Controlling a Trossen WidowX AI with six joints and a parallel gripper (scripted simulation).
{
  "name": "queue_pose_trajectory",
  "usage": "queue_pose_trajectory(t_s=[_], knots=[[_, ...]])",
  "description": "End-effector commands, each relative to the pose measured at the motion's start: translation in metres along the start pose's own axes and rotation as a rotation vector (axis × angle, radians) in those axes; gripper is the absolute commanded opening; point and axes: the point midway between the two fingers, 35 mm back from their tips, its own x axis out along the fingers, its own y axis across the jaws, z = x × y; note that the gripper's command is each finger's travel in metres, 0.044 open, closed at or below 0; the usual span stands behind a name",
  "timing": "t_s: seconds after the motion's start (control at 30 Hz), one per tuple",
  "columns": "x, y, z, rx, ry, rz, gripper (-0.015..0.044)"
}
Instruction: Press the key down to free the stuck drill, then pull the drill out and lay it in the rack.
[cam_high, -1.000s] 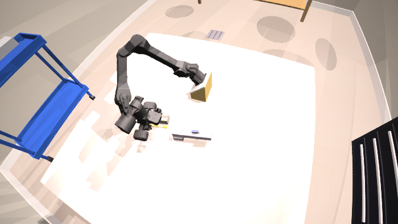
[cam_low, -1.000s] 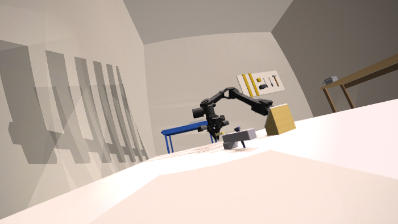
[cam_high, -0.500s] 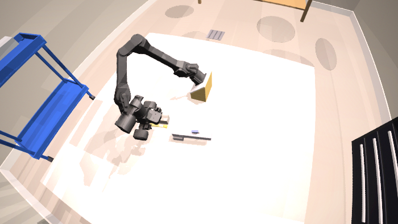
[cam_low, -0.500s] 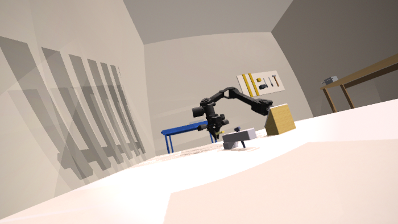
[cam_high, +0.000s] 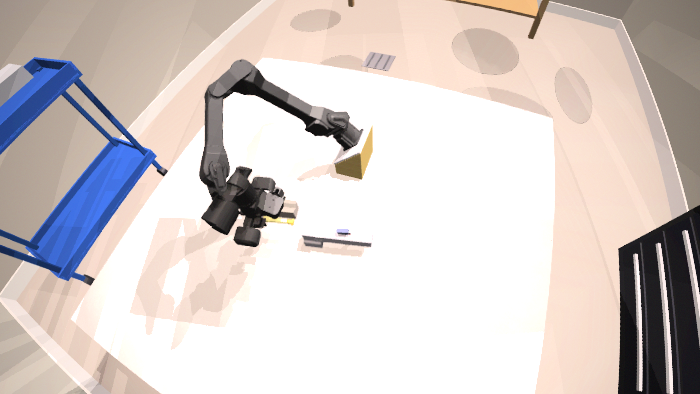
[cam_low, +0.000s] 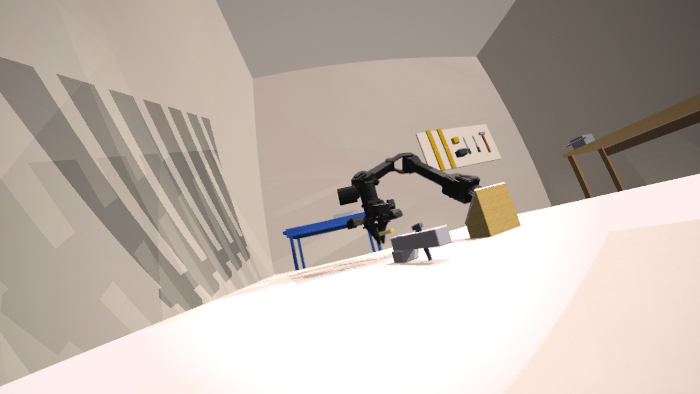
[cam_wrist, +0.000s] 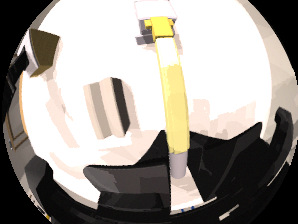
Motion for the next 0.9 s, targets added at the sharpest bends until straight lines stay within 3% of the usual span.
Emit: queue_pose_trajectory(t_s=[0.0,0.87], knots=[[-0.0027,-0.0013,-0.0014,0.008,0.003,-0.004,0.0],[-0.0077,0.0002,-0.0029,0.008,0.003,-0.004,0.0]])
